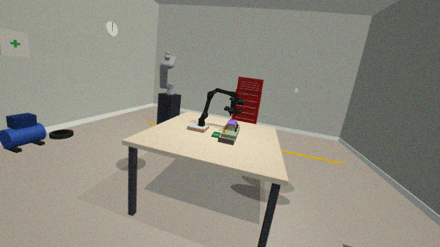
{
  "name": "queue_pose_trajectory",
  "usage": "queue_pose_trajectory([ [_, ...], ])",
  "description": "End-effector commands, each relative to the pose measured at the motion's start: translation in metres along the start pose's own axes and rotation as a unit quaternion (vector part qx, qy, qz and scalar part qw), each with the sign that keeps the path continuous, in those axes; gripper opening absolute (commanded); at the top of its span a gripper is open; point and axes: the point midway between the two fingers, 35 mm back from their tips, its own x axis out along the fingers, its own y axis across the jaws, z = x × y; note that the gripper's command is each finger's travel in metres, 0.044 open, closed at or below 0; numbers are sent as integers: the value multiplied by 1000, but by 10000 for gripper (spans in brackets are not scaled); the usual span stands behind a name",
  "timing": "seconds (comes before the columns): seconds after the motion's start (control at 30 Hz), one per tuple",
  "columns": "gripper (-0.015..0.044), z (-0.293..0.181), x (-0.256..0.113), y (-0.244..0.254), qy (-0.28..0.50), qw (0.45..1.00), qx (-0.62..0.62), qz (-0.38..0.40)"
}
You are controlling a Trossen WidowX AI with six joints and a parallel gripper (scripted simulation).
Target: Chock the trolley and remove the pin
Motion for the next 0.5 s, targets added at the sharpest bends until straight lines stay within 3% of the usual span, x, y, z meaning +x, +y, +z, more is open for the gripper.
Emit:
queue_pose_trajectory([
  [0.0, 190, -17, 2, -6, 8, 998, -64, -14],
  [0.47, 190, -17, 15, -6, 8, 998, -64, -14],
])
